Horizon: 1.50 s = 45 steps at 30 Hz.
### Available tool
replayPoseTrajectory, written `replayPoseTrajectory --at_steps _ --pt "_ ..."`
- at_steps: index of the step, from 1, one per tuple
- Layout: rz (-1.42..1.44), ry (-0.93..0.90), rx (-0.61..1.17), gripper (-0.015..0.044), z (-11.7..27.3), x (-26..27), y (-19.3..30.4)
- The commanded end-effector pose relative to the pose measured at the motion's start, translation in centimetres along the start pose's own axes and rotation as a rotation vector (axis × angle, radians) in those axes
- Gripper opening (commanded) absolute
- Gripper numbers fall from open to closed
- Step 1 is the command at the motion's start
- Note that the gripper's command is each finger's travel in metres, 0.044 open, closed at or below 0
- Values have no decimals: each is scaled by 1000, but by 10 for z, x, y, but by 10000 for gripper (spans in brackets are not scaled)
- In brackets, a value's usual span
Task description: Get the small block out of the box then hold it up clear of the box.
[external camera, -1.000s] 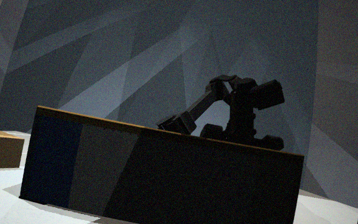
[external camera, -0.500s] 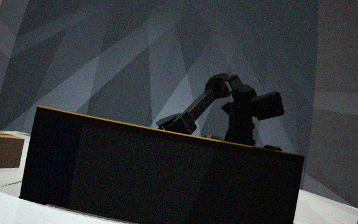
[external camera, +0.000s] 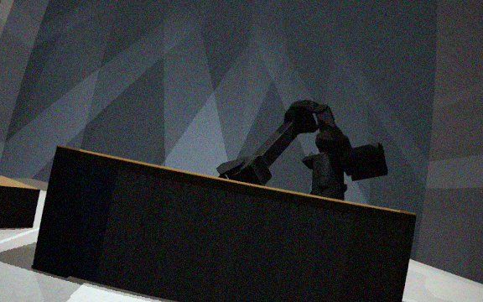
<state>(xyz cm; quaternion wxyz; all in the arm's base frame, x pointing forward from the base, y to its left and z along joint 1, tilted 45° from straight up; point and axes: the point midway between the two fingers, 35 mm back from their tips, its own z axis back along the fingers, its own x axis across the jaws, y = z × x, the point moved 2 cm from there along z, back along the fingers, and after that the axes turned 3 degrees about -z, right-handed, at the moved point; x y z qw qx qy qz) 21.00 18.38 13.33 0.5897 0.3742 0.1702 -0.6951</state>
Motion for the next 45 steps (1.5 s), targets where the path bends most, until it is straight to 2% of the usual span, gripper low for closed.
replayPoseTrajectory --at_steps 1,3,11,13,16,27,32,45 --pt "-10 -7 -2 285 -7 3 -4" --pt "-11 -7 -2 285 -8 3 -4" --pt "-11 -7 -2 75 -8 3 -4" --pt "-11 -7 -2 62 -8 3 -4" --pt "-9 -9 -3 0 -2 2 0" --pt "-3 -9 -3 0 46 1 20" --pt "-10 -8 -3 0 50 1 21" --pt "-539 -34 -29 0 55 13 24"
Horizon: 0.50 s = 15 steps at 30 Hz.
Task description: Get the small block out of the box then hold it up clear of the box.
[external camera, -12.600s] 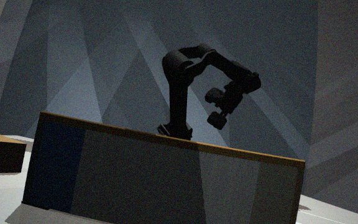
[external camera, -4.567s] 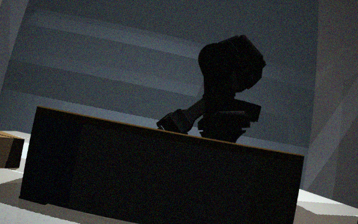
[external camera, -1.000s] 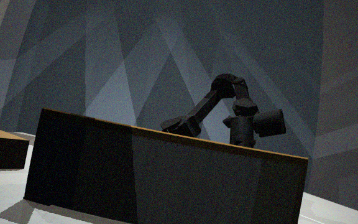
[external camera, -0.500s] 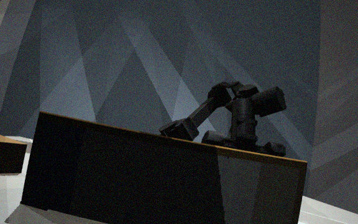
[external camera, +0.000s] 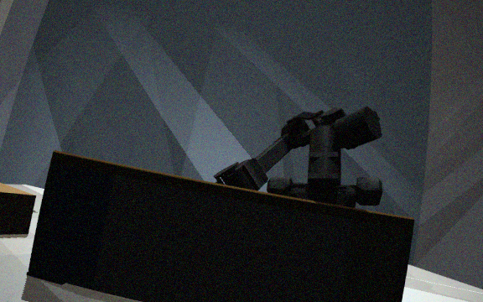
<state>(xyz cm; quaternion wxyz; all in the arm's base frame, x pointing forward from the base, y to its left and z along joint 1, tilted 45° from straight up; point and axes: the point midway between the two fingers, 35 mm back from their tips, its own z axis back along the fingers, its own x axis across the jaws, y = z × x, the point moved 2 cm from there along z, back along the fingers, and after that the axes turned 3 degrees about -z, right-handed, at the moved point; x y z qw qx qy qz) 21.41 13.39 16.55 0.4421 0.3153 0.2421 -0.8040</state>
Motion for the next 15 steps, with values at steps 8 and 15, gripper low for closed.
replayPoseTrajectory --at_steps 8,15 --pt "-474 -23 -22 0 5 7 7" --pt "-777 -39 -31 0 9 12 10"
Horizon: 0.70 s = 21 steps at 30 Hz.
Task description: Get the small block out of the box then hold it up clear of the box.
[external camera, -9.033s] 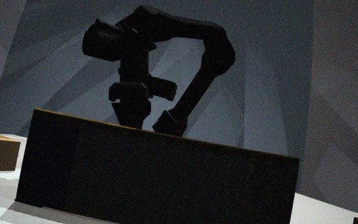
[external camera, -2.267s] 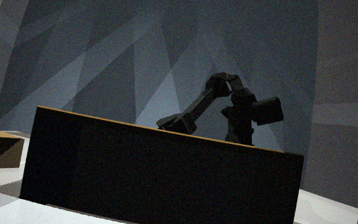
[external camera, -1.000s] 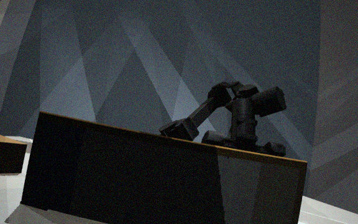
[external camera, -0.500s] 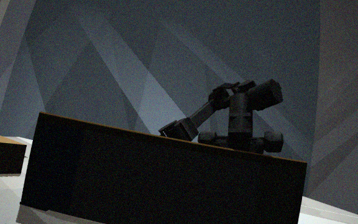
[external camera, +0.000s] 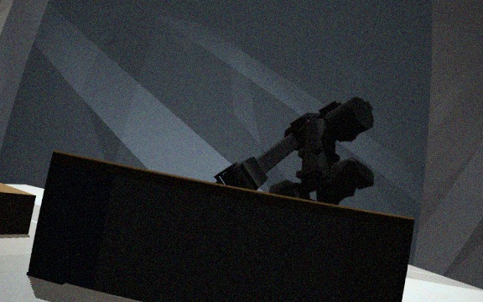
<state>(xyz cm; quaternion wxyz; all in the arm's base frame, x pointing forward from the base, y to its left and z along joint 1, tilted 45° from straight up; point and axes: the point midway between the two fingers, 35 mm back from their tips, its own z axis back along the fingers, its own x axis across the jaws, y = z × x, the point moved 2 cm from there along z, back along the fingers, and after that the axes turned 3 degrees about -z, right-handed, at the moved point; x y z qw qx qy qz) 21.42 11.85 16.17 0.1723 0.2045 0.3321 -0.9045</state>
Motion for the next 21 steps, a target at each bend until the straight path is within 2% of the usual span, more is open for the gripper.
replayPoseTrajectory --at_steps 1,21 --pt "-176 -9 -8 0 2 0 3" --pt "-1050 -55 -26 0 14 5 17"
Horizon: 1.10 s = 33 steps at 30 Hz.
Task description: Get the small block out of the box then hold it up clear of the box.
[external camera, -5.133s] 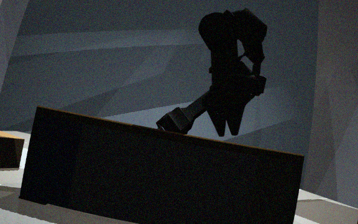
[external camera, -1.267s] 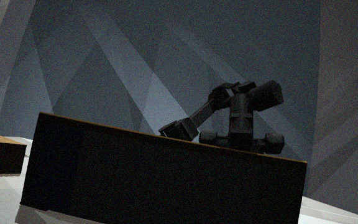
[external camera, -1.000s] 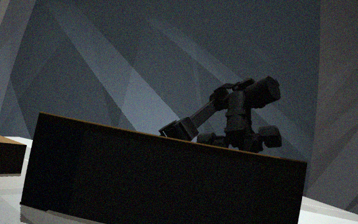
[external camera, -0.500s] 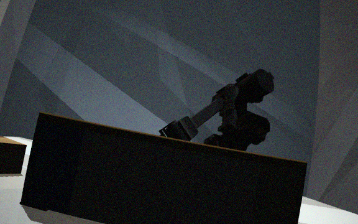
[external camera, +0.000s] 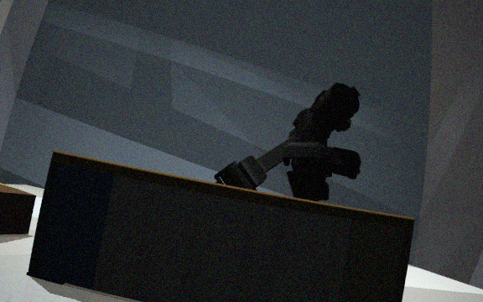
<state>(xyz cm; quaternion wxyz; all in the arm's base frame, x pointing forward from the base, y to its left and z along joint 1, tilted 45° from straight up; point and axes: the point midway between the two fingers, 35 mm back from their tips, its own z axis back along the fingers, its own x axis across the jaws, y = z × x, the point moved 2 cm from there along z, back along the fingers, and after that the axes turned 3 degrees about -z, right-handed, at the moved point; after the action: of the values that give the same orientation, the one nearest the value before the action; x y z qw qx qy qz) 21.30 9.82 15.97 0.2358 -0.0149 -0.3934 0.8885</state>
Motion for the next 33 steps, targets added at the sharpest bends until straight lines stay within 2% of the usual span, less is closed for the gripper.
replayPoseTrajectory --at_steps 1,33 --pt "-178 -12 -5 0 3 -2 1" --pt "-1585 -112 -12 0 27 -11 15"
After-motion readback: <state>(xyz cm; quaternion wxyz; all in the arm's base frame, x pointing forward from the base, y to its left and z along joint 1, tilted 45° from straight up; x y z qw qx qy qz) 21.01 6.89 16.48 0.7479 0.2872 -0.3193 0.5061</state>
